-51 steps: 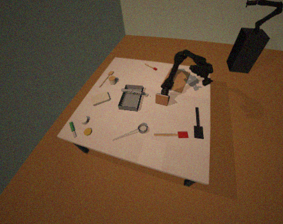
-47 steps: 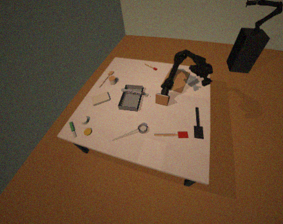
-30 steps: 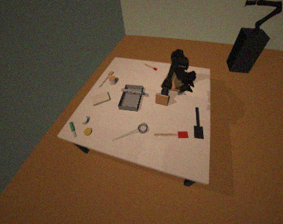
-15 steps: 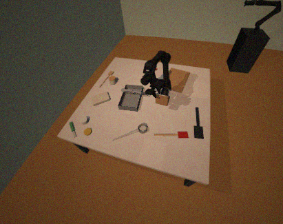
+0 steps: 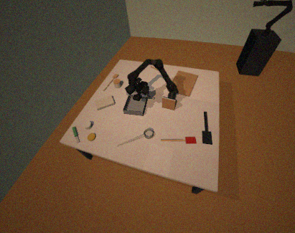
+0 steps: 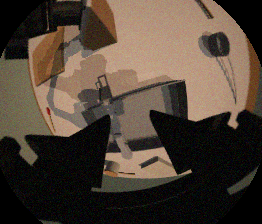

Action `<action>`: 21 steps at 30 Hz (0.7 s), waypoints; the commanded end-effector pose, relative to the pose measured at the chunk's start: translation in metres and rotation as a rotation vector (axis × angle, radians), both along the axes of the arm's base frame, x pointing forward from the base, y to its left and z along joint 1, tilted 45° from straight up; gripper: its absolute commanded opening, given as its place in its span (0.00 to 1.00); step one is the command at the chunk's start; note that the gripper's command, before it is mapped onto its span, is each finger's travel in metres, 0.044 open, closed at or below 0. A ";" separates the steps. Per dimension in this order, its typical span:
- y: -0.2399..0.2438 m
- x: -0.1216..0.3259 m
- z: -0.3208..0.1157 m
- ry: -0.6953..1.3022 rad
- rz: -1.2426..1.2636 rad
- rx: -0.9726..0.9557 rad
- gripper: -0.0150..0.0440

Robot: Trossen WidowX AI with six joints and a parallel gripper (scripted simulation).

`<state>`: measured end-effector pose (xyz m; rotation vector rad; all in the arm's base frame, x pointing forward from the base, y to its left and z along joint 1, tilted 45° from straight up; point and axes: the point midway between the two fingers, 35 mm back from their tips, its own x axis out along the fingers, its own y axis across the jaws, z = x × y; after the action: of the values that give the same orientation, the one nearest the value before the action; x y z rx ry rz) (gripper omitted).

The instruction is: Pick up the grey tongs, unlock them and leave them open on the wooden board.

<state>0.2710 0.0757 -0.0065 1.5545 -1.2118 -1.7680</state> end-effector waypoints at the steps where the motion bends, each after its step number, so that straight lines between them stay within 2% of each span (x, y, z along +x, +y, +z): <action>1: -0.050 0.027 0.001 0.092 0.080 -0.105 0.69; 4: -0.071 0.037 0.002 0.139 0.112 -0.147 0.69; 21: -0.067 0.034 -0.004 0.140 0.111 -0.150 0.69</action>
<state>0.3047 0.0093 -0.0106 1.3603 -1.1367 -1.6495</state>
